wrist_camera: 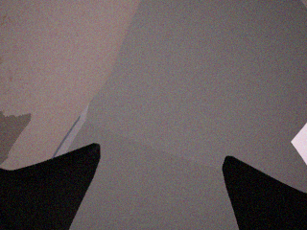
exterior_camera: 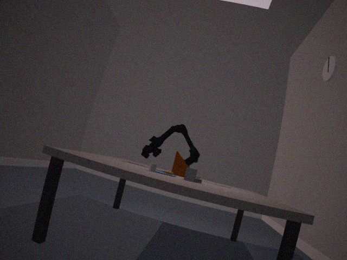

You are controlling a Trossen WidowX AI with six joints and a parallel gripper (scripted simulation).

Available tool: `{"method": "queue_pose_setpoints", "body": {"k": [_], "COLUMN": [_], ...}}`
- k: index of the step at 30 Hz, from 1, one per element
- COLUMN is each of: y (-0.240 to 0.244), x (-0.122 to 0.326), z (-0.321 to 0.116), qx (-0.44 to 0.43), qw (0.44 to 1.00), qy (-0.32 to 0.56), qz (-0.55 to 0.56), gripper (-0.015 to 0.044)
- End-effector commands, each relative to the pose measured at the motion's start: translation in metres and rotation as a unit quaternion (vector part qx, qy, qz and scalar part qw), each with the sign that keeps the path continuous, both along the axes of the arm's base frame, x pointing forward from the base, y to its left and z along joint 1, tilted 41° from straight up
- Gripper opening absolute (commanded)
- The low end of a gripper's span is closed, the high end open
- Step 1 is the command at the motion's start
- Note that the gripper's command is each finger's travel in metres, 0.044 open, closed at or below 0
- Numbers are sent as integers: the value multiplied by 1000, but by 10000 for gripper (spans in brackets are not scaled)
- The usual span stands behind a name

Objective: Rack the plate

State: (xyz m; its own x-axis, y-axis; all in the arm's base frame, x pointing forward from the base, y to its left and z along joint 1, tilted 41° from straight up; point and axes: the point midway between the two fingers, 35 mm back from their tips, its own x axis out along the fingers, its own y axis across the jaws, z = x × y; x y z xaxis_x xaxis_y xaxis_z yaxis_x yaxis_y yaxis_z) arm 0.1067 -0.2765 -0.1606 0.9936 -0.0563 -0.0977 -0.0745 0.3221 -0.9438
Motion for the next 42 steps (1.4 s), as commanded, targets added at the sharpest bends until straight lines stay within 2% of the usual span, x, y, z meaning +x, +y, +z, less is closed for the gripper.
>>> {"method": "queue_pose_setpoints", "body": {"k": [1,10,20,31,42], "y": [0,2,6,11,21], "x": [0,19,42,59,83], "z": [0,8,19,29,42], "qx": [-2,-114,-246,-391,-515], "qw": [1000,991,957,888,795], "qy": [1,20,27,23,-11], "qz": [1,70,154,239,321], "gripper": [400,400,400,400,400]}}
